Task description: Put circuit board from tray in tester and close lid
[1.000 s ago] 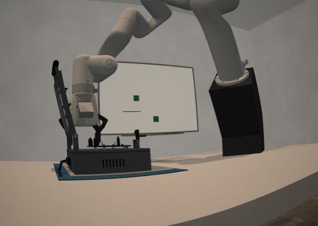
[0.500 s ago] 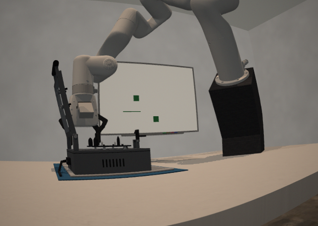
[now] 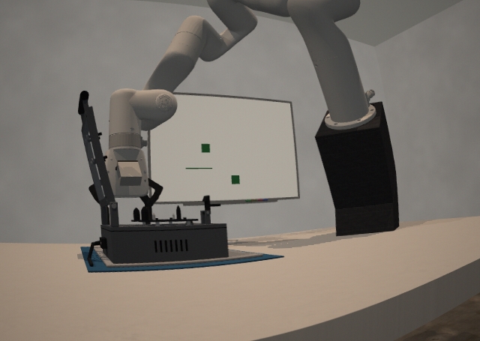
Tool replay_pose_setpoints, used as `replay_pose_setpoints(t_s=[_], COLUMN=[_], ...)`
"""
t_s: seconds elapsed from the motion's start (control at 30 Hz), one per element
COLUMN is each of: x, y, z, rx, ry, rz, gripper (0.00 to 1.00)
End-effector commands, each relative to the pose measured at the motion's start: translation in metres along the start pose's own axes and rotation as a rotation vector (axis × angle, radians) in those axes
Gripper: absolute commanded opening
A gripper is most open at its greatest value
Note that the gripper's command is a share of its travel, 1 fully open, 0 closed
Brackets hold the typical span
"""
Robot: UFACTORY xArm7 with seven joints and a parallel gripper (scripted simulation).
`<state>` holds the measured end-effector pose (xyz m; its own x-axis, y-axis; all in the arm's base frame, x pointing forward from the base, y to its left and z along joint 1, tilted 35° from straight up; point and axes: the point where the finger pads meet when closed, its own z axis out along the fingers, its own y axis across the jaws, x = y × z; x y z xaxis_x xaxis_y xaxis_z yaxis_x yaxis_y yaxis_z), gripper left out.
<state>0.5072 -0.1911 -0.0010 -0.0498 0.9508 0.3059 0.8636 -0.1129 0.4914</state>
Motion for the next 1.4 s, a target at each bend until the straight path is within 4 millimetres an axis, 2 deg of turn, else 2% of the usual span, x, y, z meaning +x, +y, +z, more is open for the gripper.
replay_pose_setpoints(t_s=[0.0, 0.53, 1.37], x=[-0.001, -0.002, -0.002], y=[0.001, 0.002, 0.002], z=[0.008, 0.024, 0.025], rx=[-0.002, -0.002, -0.002], ry=[-0.002, -0.002, -0.002], rz=[0.0, 0.0, 0.0], gripper=[1.0, 1.0, 1.0])
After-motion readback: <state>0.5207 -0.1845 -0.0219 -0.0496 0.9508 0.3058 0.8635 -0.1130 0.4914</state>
